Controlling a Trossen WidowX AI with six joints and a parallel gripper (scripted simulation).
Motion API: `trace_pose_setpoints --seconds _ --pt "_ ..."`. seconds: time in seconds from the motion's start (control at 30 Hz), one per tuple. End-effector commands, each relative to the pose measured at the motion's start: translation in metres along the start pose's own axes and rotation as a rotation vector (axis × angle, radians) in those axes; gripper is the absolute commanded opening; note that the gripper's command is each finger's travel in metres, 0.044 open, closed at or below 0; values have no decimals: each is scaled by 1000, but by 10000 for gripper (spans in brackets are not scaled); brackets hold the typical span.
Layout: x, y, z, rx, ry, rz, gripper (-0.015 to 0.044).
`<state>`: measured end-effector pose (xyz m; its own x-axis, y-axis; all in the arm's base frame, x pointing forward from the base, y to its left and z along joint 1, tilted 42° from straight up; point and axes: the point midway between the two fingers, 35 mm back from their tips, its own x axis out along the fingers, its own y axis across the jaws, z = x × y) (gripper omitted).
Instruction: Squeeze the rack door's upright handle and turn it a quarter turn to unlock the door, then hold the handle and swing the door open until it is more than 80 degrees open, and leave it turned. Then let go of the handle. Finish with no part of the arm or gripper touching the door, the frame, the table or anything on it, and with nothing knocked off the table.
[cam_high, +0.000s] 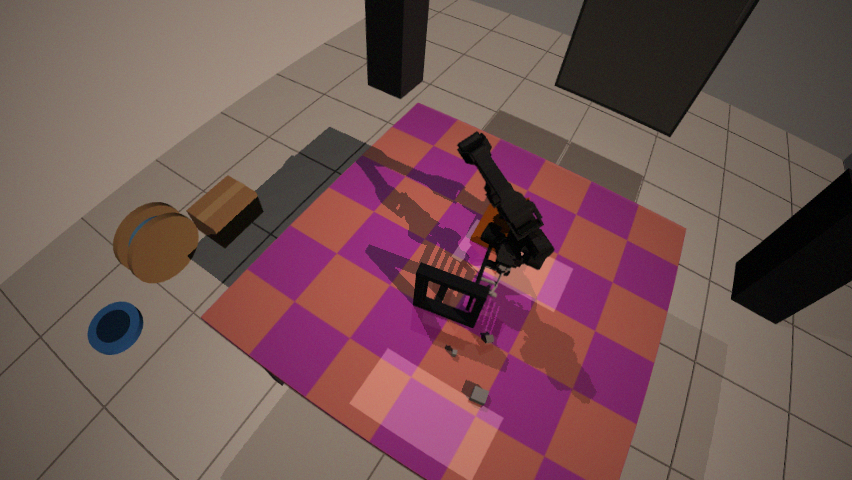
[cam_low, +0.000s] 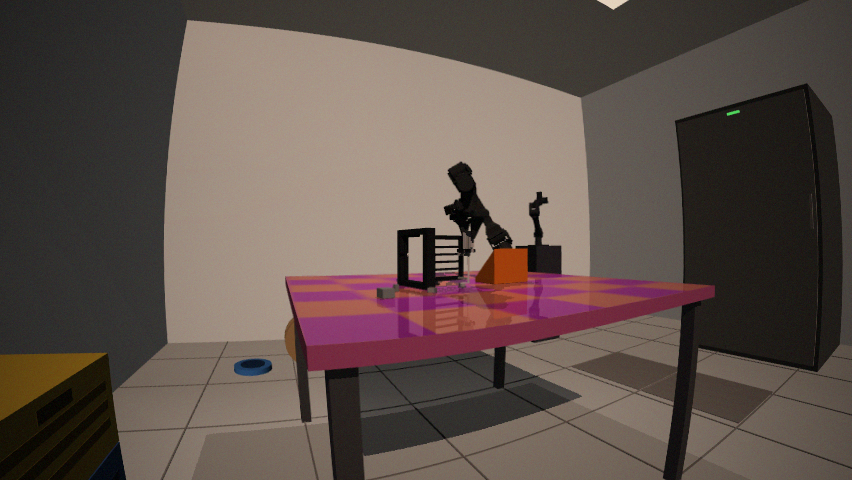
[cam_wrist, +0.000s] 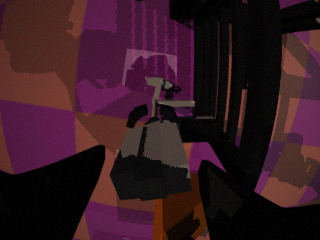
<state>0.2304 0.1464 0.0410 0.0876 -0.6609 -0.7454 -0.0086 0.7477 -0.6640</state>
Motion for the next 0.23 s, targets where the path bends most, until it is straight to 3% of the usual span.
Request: trace_pose_setpoints --seconds 0.0,0.2 --pt "-7 2 0 4 -1 6 294" --pt "-15 2 0 3 -1 6 294"
